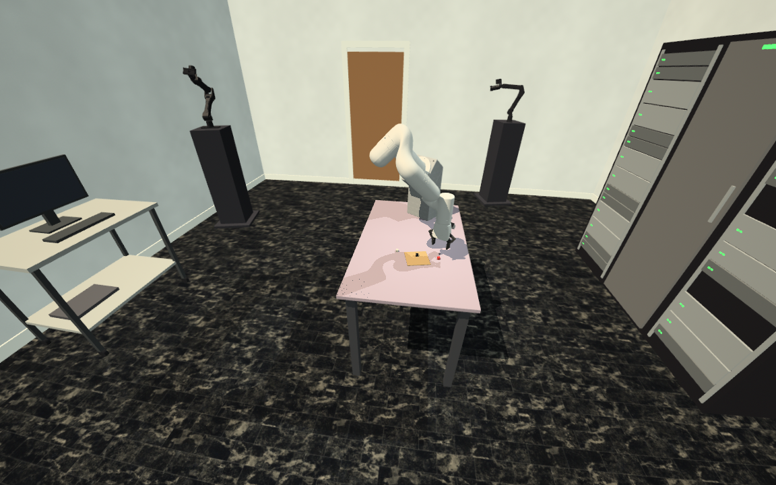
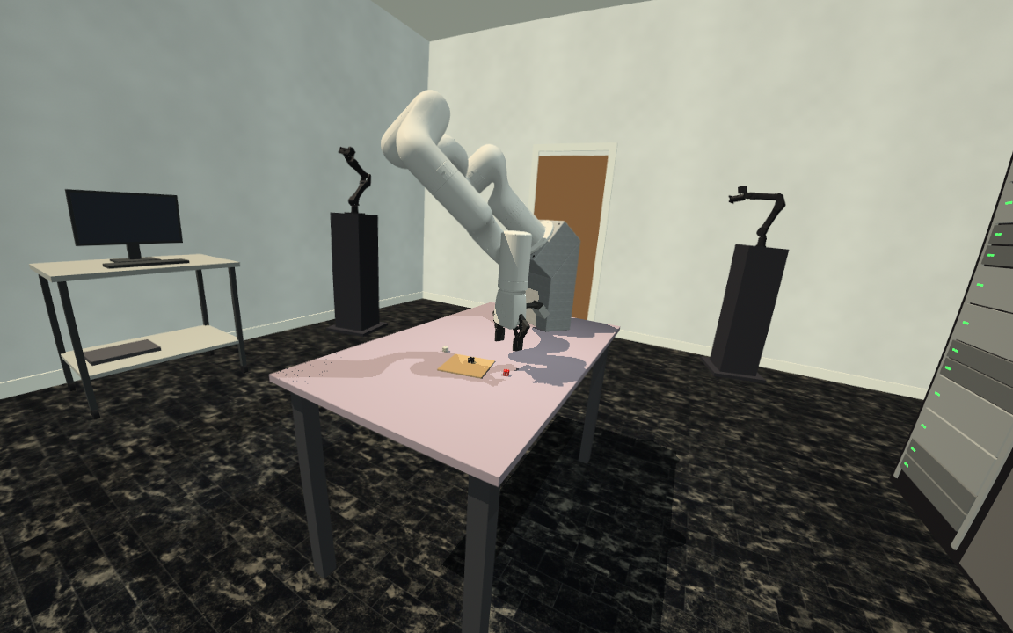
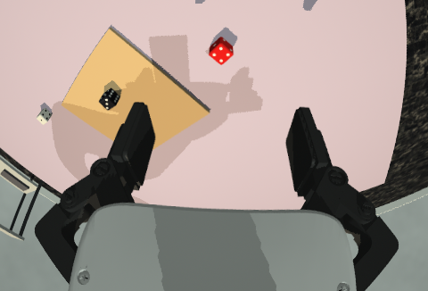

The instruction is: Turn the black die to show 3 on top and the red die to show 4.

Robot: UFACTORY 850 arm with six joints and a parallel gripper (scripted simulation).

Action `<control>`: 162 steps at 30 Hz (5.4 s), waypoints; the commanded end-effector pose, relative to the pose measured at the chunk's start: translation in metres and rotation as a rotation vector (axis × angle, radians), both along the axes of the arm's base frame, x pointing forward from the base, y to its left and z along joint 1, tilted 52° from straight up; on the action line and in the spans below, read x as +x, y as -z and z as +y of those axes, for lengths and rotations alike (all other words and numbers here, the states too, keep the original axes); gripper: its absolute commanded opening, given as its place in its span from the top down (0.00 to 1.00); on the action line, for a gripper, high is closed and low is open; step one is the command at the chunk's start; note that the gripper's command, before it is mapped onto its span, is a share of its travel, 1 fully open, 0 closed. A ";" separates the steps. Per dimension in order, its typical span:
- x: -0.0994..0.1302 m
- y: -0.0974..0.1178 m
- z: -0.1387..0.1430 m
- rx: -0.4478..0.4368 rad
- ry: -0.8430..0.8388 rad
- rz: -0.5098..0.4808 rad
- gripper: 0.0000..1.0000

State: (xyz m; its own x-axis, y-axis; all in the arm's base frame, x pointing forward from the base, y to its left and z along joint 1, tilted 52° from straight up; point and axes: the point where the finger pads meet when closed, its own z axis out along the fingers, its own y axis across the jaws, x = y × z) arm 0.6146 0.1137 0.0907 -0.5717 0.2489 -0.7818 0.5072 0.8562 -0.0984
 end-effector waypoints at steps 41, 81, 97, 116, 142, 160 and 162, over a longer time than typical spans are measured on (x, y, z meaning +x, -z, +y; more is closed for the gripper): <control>0.004 0.009 -0.007 -0.453 -0.428 0.329 0.69; 0.008 0.013 -0.010 -0.454 -0.428 0.330 0.69; 0.022 0.026 -0.019 -0.454 -0.428 0.330 0.69; 0.035 0.038 -0.028 -0.454 -0.428 0.330 0.69; 0.038 0.040 -0.030 -0.454 -0.428 0.330 0.69; 0.038 0.040 -0.030 -0.454 -0.428 0.330 0.69; 0.038 0.040 -0.030 -0.454 -0.428 0.330 0.69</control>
